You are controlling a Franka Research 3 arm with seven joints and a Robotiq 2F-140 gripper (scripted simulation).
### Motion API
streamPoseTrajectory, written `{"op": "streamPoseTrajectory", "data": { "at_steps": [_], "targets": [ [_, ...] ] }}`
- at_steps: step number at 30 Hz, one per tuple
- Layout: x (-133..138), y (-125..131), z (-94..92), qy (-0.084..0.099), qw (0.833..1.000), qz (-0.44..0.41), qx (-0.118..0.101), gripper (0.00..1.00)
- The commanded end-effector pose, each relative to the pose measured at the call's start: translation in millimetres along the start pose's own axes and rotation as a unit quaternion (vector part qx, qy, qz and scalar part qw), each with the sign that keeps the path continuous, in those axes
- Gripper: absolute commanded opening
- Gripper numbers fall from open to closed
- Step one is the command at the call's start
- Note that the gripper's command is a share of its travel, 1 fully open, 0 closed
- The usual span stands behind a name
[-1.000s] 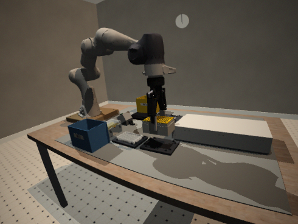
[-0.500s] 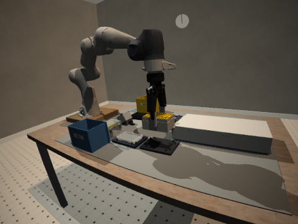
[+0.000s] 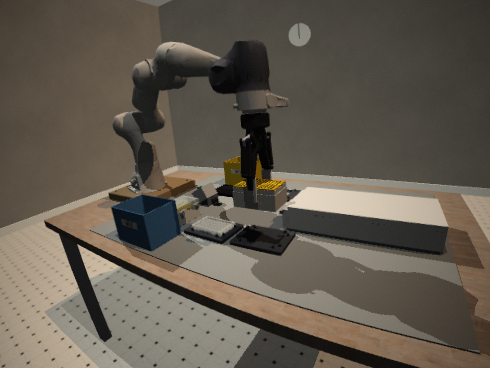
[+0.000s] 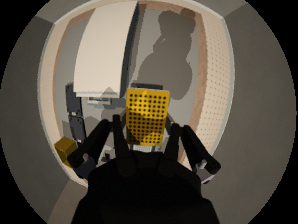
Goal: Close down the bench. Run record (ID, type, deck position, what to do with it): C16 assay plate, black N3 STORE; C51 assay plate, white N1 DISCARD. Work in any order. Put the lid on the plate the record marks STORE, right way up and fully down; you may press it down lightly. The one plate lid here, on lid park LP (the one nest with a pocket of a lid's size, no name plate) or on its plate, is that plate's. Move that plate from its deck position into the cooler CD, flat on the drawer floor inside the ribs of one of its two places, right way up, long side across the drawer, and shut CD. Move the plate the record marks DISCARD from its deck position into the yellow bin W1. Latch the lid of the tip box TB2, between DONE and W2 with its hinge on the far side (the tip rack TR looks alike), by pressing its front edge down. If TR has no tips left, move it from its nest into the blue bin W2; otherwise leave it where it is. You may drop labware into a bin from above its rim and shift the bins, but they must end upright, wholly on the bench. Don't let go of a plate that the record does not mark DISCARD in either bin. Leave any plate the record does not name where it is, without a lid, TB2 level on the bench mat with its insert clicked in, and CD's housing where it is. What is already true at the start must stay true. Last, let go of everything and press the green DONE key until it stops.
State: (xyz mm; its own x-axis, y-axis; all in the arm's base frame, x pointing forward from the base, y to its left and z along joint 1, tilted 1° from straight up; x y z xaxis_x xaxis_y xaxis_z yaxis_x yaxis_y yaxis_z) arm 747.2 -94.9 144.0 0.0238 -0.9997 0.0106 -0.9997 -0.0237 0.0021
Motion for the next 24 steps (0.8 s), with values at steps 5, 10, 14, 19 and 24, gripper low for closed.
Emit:
{"op": "streamPoseTrajectory", "data": {
  "at_steps": [5,10,14,19,24],
  "targets": [
    [-2.1,0.9,-9.8,-0.001,1.0,-0.003,-0.001,0.0],
    [-2.1,0.9,-16.5,-0.001,1.0,-0.003,-0.001,0.0],
    [-2.1,0.9,-18.5,-0.001,1.0,-0.003,-0.001,0.0],
    [-2.1,0.9,-18.5,-0.001,1.0,-0.003,-0.001,0.0],
    [-2.1,0.9,-18.5,-0.001,1.0,-0.003,-0.001,0.0]
  ]
}}
Point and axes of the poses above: the point where the finger pads meet when closed, its own z axis out along the fingers, its own x axis across the jaws, y = z × x, the point moved 1 cm from there along -z, back along the fingers, and after that the axes turned 7 degrees about z, right-handed, at the moved point
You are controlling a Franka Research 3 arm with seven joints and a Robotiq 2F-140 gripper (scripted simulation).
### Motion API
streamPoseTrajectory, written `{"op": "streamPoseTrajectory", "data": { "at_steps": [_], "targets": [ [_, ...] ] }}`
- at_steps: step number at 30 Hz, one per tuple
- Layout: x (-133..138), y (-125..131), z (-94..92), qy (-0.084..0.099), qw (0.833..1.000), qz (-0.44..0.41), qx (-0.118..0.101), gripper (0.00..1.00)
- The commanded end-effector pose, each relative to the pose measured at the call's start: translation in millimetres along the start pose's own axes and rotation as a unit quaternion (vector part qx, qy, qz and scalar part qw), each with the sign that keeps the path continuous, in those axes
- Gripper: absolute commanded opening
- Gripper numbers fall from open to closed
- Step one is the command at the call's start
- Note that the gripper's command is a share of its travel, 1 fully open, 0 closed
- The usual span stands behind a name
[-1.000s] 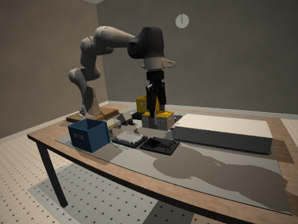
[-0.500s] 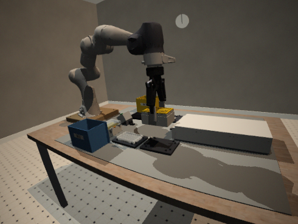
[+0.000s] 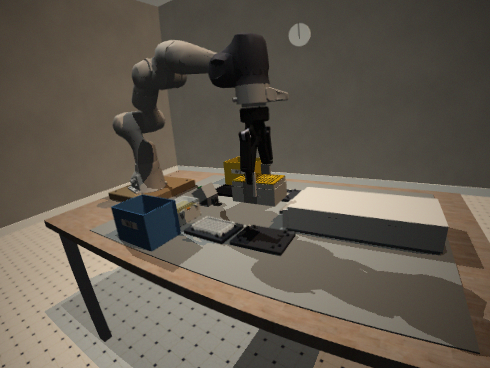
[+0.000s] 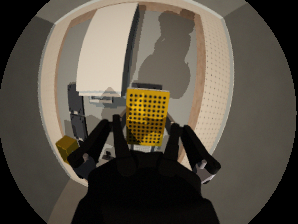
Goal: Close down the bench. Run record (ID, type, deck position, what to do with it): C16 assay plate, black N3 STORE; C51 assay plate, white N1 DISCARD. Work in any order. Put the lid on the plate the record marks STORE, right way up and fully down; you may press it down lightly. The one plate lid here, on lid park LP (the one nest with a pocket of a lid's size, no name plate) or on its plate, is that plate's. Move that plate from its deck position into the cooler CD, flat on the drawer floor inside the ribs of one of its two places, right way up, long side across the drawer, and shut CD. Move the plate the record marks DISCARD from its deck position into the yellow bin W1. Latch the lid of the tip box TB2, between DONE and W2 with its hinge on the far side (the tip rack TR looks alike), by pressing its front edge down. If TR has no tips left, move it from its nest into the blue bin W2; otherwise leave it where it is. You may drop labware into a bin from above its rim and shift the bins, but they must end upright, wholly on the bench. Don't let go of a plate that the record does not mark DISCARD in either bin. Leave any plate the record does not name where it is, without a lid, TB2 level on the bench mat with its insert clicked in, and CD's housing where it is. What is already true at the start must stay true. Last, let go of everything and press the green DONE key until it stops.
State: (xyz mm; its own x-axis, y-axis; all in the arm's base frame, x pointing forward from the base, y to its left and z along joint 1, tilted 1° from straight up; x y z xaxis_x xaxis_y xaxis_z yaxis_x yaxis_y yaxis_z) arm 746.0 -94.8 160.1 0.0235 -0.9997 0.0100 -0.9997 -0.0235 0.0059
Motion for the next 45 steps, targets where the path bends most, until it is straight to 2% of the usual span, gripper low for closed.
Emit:
{"op": "streamPoseTrajectory", "data": {
  "at_steps": [1,35,45],
  "targets": [
    [-2.0,-0.3,-2.4,-0.001,1.0,-0.003,0.001,0.0],
    [-2.0,-0.3,-2.4,-0.001,1.0,-0.003,0.001,0.0],
    [9.7,23.6,-2.4,-0.001,1.0,0.01,0.001,0.0]
  ]
}}
Point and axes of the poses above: the point where the finger pads meet when closed, its own z axis out along the fingers, its own x axis across the jaws, y = z × x, the point moved 1 cm from there along -z, back along the fingers, and after that the axes turned 7 degrees about z, right-handed, at the moved point
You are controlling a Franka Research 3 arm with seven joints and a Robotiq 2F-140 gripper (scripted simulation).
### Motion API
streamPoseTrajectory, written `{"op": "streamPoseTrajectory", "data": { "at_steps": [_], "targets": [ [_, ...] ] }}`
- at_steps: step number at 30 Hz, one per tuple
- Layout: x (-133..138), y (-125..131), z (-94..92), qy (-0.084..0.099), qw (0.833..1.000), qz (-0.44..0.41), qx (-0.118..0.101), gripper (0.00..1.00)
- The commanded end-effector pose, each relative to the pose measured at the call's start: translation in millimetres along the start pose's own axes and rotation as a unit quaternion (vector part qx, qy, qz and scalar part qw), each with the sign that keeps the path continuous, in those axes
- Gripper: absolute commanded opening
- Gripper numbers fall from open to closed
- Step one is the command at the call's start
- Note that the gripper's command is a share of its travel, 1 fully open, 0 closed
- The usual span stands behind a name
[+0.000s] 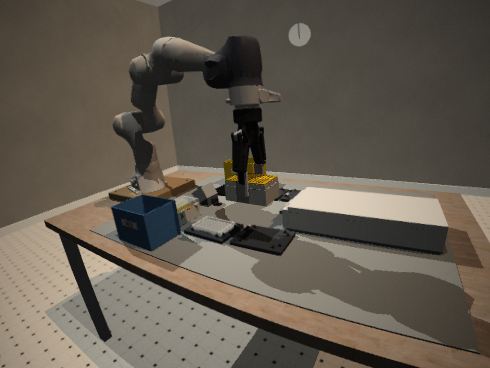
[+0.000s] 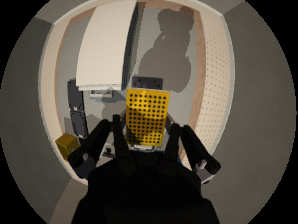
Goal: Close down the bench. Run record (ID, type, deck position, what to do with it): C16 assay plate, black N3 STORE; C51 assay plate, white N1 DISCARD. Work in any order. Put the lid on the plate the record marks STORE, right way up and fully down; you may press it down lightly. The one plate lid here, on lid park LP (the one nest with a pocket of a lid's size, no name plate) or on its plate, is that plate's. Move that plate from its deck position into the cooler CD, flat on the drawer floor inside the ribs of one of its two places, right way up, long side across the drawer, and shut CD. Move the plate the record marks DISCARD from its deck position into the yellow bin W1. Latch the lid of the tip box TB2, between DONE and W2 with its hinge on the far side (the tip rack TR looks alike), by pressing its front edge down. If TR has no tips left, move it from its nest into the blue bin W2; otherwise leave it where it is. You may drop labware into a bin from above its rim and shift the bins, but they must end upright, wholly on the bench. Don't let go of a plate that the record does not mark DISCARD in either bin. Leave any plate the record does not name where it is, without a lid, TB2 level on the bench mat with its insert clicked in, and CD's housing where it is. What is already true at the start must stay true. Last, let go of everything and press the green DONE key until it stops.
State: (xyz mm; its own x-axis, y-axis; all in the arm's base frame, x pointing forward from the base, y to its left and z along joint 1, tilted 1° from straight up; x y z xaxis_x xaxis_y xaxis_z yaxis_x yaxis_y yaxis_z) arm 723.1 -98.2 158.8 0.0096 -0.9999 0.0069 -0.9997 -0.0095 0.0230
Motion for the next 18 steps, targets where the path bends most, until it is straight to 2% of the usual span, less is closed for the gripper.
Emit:
{"op": "streamPoseTrajectory", "data": {
  "at_steps": [1,18],
  "targets": [
    [8.0,3.1,-3.8,0.001,1.0,0.003,0.009,0.0],
    [26.1,38.7,-3.2,0.001,1.0,0.003,0.009,0.0]
  ]
}}
Point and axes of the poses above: the point where the finger pads meet when closed, its own z axis out along the fingers, its own x axis across the jaws, y = z × x, the point moved 1 cm from there along -z, back along the fingers, and after that the axes turned 7 degrees about z, right-handed, at the moved point
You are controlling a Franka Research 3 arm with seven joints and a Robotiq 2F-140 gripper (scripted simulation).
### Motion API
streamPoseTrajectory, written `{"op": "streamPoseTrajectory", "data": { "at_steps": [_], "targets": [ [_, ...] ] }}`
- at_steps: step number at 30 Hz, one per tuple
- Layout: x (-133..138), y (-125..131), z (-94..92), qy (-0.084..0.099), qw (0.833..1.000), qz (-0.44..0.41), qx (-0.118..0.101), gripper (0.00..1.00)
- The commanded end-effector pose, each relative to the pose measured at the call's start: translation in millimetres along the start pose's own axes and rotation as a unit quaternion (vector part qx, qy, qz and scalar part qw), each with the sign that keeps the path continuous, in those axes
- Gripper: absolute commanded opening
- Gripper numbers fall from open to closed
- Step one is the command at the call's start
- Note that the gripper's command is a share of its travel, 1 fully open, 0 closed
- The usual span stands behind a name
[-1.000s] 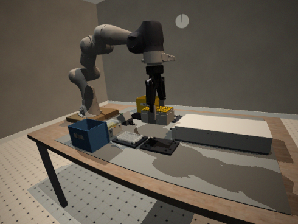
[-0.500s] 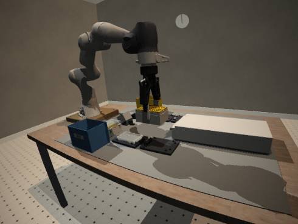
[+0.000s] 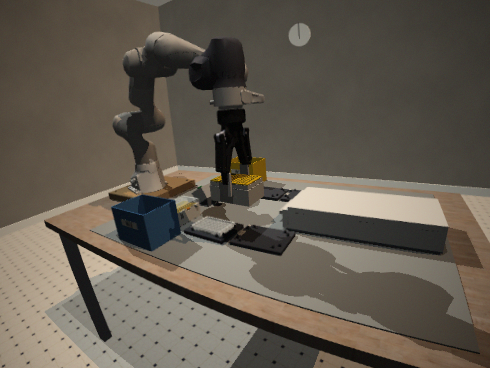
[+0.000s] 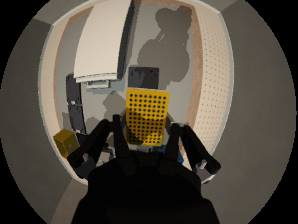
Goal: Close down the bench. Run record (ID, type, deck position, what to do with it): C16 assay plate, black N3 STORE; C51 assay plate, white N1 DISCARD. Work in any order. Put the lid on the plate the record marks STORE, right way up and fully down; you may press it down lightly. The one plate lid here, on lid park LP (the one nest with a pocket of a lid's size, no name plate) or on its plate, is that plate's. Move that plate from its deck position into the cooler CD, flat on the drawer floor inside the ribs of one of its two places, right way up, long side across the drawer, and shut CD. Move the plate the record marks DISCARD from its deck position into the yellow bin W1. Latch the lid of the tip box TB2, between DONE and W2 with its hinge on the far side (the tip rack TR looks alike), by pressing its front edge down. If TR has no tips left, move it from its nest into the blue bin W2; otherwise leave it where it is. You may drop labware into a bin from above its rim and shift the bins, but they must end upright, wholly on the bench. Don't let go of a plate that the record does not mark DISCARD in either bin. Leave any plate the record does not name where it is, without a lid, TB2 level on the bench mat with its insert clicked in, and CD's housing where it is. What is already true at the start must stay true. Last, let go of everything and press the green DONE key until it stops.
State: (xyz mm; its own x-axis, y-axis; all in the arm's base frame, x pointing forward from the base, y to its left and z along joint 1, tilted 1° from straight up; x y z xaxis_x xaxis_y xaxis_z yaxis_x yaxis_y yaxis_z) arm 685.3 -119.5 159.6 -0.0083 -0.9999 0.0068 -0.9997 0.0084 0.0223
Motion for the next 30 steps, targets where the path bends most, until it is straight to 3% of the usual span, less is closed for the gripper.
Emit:
{"op": "streamPoseTrajectory", "data": {
  "at_steps": [1,30],
  "targets": [
    [5.1,0.6,-3.4,0.001,1.0,-0.006,0.009,0.0],
    [37.6,61.8,-2.3,0.001,1.0,-0.006,0.009,0.0]
  ]
}}
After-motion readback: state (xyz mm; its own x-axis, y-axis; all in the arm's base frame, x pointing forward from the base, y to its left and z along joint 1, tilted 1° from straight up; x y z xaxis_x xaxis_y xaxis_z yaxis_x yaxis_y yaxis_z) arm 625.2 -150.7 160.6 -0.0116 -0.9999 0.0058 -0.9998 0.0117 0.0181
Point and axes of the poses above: the point where the finger pads meet when closed, its own z axis out along the fingers, its own x axis across the jaws, y = z × x, the point moved 1 cm from there along -z, back along the fingers, and after that the axes turned 7 degrees about z, right-handed, at the moved point
